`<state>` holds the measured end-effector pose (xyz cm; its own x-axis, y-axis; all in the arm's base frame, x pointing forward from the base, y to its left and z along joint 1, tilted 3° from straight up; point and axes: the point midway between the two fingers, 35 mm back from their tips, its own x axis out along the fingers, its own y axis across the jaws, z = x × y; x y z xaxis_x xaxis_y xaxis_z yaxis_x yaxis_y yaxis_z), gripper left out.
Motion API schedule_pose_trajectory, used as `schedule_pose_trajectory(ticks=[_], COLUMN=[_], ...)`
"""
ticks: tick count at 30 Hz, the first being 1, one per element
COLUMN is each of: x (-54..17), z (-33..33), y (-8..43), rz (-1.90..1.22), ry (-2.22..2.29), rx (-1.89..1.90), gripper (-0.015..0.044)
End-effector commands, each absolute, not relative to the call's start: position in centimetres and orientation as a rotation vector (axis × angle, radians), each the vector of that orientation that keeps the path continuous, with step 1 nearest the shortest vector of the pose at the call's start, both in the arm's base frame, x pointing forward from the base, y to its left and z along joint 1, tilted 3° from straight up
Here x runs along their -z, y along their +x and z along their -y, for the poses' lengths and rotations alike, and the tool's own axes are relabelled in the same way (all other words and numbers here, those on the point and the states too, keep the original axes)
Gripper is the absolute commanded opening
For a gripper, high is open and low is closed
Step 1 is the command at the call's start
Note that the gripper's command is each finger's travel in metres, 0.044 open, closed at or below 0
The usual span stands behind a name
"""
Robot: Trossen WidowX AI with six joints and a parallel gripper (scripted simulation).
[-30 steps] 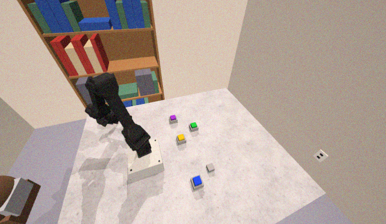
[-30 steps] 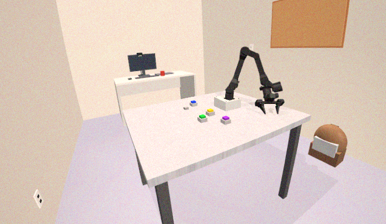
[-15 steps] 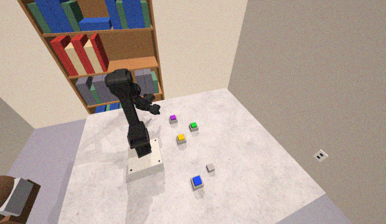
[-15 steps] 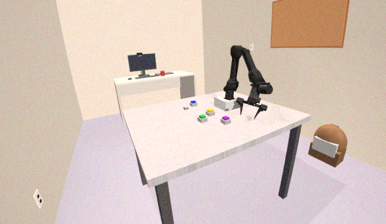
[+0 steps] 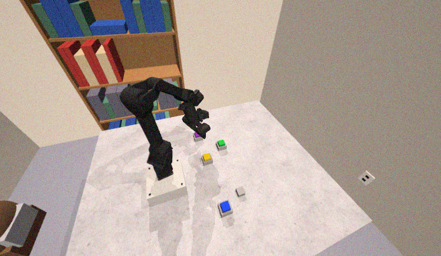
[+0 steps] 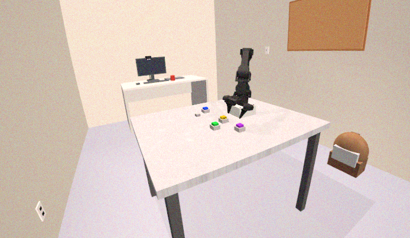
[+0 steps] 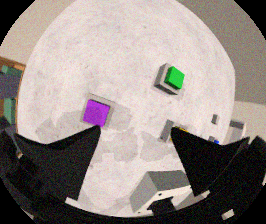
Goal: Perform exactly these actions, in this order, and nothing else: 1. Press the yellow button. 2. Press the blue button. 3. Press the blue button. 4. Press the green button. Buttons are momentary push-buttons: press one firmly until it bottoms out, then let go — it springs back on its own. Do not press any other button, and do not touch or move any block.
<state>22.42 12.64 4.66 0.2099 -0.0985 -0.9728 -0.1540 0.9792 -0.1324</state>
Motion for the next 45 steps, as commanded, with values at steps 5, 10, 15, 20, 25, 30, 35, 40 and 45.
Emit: schedule_pose_trajectory(ticks=[5,10,15,20,25,30,35,40,45], x=[-7.0,-8.5,-8.9,-3.7,-2.8,-2.8,-2.8,-2.5,-1.7], z=[-5.1,-1.1,-0.1,-0.4,-0.4,-0.4,-0.4,-0.4,-0.5], y=[22.7,21.7,21.2,21.4,21.2,21.2,21.2,21.3,21.3], rz=[-1.503,-1.557,-1.567,-1.567,-1.567,-1.567,-1.567,-1.567,-1.567], ry=[-0.020,0.131,0.177,0.177,0.177,0.177,0.177,0.177,0.177], rx=[0.042,0.080,0.088,0.088,0.088,0.088,0.088,0.088,0.088], gripper=[0.0400,0.0400,0.0400,0.0269,0.0138,0.0020,0.0020,0.0020,0.0020])
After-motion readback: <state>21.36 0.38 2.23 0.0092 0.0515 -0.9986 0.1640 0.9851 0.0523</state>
